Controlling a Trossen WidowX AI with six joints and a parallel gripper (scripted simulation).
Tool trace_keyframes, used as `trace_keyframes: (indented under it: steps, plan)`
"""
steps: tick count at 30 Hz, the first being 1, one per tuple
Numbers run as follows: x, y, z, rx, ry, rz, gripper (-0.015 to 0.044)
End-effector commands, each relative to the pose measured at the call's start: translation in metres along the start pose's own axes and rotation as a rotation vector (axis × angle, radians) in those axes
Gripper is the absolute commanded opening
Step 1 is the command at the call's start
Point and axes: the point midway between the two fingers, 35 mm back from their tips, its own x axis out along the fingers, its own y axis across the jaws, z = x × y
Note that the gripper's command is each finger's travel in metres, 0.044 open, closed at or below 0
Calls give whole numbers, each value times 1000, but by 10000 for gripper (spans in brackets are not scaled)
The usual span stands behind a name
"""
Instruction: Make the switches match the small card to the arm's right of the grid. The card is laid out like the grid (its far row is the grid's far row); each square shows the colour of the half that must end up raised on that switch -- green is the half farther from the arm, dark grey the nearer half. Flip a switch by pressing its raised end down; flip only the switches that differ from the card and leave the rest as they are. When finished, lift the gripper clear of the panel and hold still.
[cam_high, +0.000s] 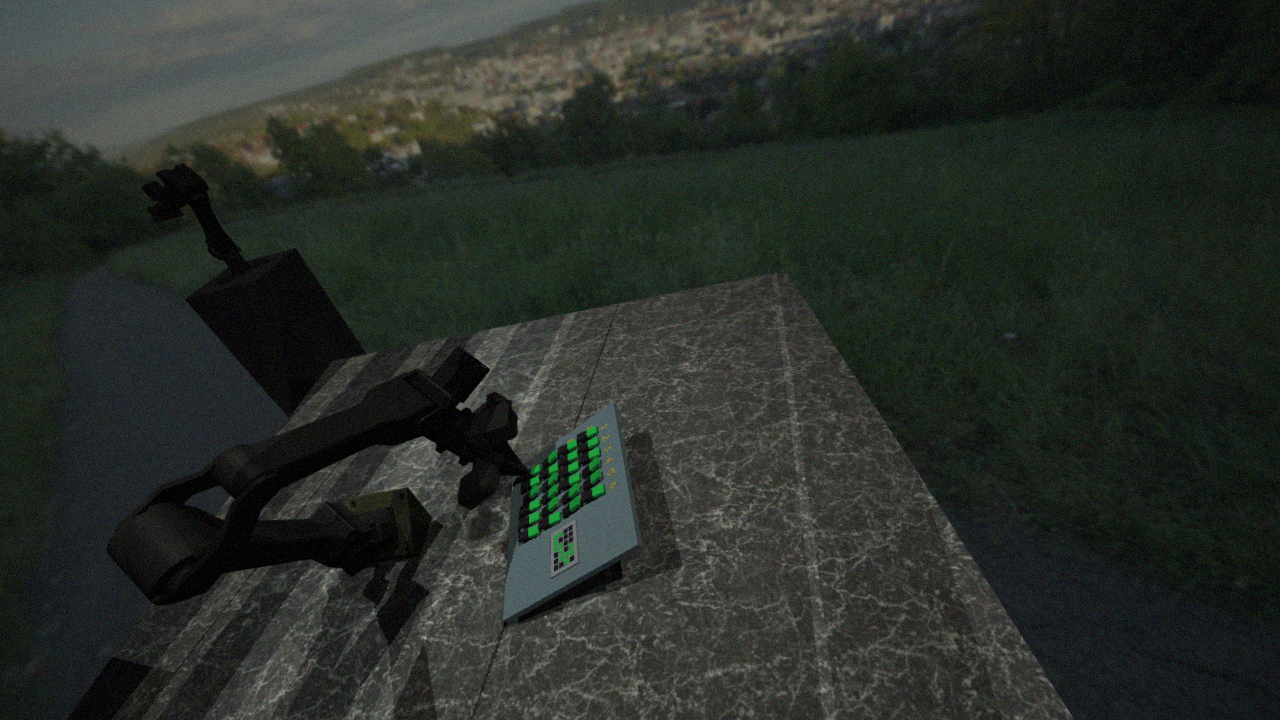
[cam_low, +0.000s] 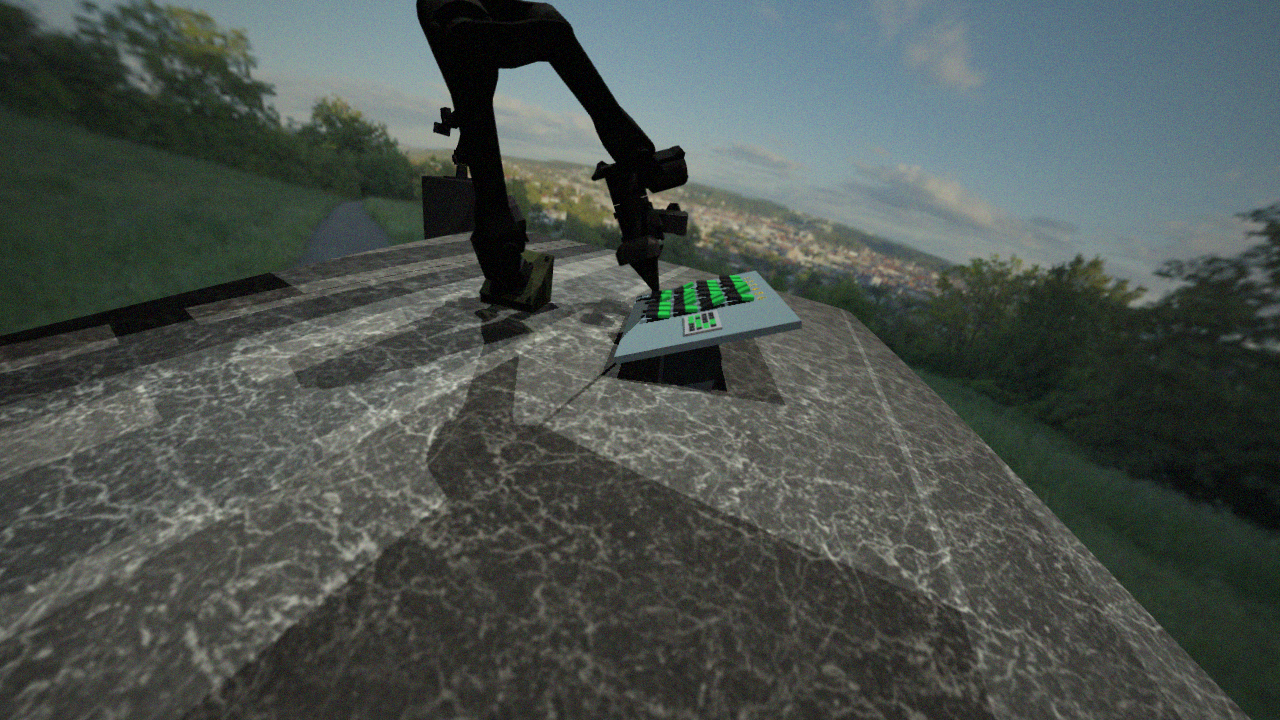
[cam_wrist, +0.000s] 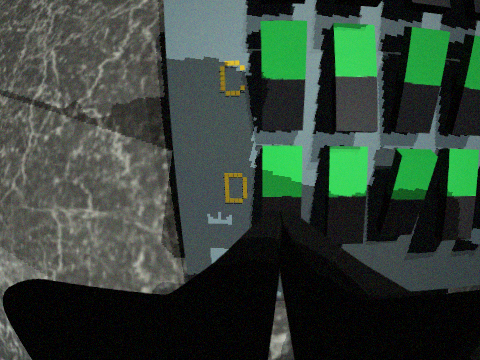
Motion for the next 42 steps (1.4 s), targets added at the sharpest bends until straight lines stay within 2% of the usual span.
trace_keyframes:
  steps: [1, 26, 28, 33, 39, 42]
  plan:
    - [1, -1, -1, -7, 1, -5, 0]
    - [5, -1, -1, -7, 0, -5, 0]
    - [-4, 1, 1, -2, 4, 3, 0]
    - [-59, 1, 1, -8, 28, -2, 0]
    - [-61, -2, 1, -8, 29, -3, 0]
    - [-61, -21, 1, -9, 29, -4, 0]
